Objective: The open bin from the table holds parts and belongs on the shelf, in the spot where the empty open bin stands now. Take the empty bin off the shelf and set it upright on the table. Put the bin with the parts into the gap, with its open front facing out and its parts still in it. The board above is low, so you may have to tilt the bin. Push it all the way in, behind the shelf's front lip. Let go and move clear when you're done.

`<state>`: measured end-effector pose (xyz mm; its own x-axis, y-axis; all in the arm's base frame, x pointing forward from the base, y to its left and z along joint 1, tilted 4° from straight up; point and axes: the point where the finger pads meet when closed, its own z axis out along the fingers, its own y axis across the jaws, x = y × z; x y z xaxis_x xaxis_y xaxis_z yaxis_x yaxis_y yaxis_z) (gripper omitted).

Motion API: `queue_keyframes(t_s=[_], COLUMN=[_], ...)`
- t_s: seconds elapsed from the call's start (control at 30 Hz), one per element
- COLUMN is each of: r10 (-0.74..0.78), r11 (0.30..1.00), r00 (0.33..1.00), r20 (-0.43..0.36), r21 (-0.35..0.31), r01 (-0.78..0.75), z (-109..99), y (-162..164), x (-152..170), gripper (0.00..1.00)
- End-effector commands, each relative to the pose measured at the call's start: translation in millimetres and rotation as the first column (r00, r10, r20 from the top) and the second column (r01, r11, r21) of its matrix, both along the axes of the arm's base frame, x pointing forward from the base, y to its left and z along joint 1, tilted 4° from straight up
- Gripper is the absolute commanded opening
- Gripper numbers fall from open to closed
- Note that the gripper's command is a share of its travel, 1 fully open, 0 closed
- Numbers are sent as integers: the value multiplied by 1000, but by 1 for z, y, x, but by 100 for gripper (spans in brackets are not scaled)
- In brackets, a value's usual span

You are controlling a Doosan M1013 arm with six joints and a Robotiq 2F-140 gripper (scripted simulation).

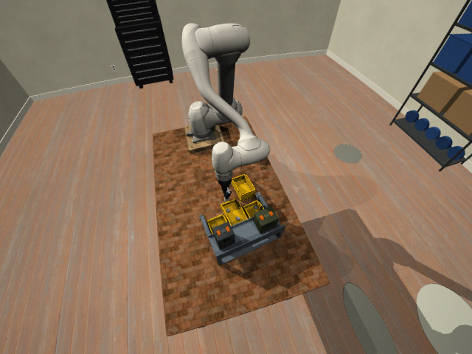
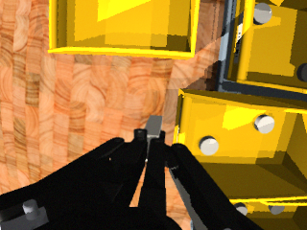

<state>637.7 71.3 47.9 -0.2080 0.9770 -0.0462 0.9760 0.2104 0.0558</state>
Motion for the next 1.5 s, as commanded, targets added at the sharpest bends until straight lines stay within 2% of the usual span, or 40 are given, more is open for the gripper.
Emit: queue_keyframes(t_s=[0.0, 1.47], r10=[-2, -2], r11=[1000, 1000], r00=[1000, 1000], r20=[-4, -4], r21=[-3, -3], r01=[2, 2], z=[-4, -4], y=[-3, -5], x=[-4, -7], gripper=[10, 10])
